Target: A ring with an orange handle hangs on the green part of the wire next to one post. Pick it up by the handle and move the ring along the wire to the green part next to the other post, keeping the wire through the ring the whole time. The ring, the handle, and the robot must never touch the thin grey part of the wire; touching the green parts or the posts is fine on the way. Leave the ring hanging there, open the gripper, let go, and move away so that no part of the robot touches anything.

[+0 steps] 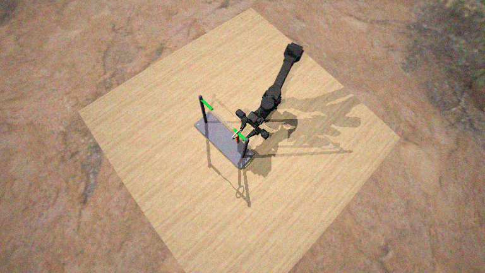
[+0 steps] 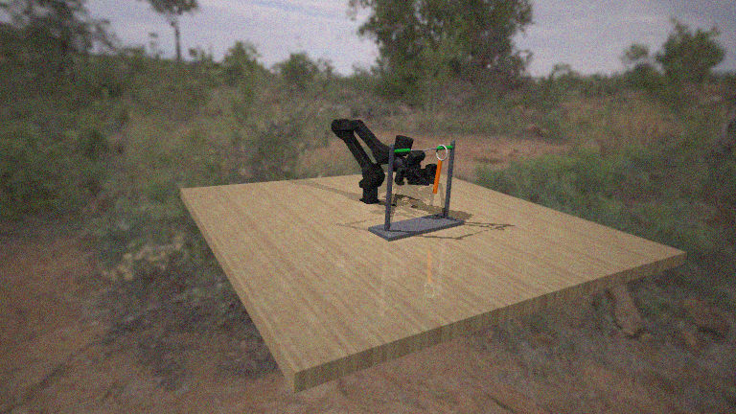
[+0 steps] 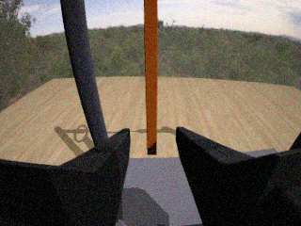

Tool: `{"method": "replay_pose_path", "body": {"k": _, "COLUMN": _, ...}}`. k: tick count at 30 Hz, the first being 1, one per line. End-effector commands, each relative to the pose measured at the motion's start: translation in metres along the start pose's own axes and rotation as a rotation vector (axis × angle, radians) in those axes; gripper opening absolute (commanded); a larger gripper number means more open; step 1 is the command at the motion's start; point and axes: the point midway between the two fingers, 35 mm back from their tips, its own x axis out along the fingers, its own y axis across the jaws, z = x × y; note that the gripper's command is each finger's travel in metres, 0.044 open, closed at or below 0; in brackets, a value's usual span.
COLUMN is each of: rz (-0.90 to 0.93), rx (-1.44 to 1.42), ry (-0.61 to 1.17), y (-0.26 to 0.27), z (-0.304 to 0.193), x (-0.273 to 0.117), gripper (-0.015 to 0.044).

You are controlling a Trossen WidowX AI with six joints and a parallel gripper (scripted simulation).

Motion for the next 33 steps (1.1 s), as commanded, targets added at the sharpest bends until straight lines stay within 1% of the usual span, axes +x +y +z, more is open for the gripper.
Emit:
{"method": "replay_pose_path", "body": {"k": 1, "rz": -0.006, "rx": 0.000, "ry": 0.014, "y": -0.0016, "z": -0.0071, "x": -0.0050, "gripper": 0.0160}}
{"method": "replay_pose_path", "body": {"k": 32, "rz": -0.006, "rx": 0.000, "ry": 0.014, "y": -0.0016, "z": -0.0072, "x": -0.0052, "gripper": 0.0160}}
{"method": "replay_pose_path", "body": {"k": 33, "rz": -0.001, "rx": 0.000, "ry": 0.006, "y": -0.0004, "z": -0.0037, "x": -0.0058, "gripper": 0.0186}}
